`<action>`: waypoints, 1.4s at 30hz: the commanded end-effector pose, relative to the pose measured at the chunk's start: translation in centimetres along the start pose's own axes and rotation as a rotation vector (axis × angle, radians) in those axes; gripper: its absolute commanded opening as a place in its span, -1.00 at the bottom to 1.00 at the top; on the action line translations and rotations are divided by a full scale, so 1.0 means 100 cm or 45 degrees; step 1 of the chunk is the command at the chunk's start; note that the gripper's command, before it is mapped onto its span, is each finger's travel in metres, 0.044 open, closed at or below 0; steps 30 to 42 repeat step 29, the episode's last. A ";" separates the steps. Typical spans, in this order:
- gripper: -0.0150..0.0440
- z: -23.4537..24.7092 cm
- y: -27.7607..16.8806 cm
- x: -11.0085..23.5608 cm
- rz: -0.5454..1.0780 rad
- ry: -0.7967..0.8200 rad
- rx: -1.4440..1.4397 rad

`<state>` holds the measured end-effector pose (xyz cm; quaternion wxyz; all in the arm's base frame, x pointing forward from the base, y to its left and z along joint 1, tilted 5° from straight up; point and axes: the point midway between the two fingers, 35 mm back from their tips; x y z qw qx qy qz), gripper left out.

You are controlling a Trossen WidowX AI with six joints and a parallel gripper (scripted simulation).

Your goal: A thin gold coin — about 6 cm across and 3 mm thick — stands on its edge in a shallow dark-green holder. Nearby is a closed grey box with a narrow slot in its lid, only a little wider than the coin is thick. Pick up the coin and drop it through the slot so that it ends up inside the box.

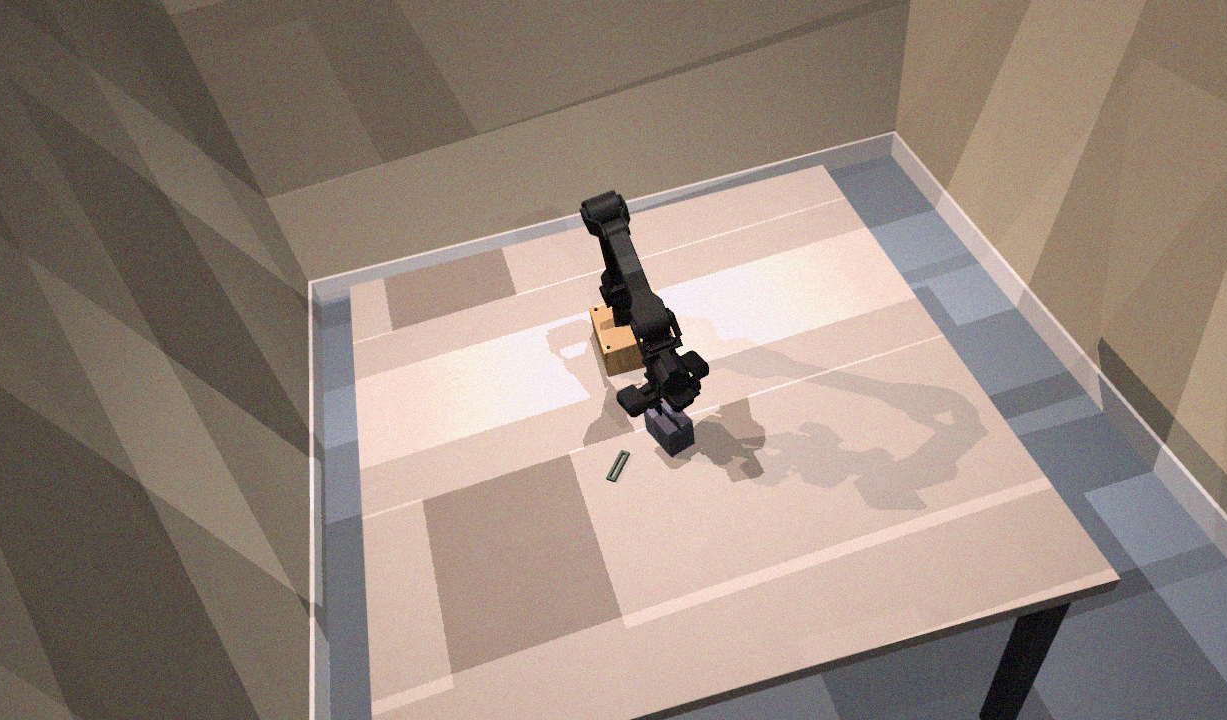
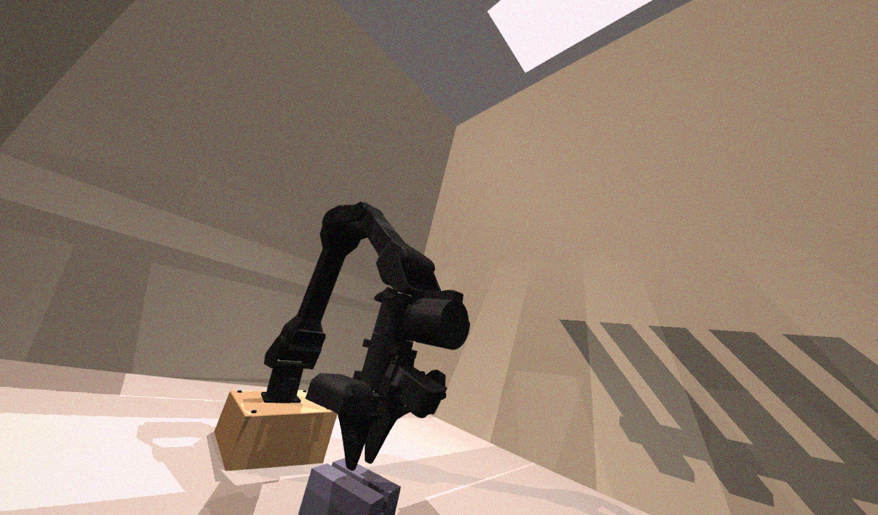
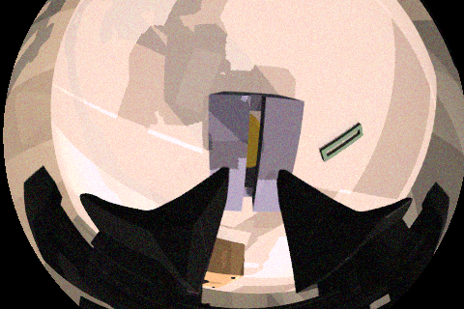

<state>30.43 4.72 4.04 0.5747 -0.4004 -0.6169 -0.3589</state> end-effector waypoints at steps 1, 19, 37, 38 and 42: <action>0.05 0.000 0.000 0.000 0.000 0.000 0.000; 1.00 0.001 -0.004 0.062 0.009 0.003 0.004; 1.00 0.001 -0.004 0.062 0.009 0.003 0.004; 1.00 0.001 -0.004 0.062 0.009 0.003 0.004; 1.00 0.001 -0.004 0.062 0.009 0.003 0.004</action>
Point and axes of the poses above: the point midway between the two fingers, 35 mm back from their tips, its own x axis back along the fingers, its own z axis across the jaws, y = z × x, and after that the axes turned 1 degree about -x, right-handed
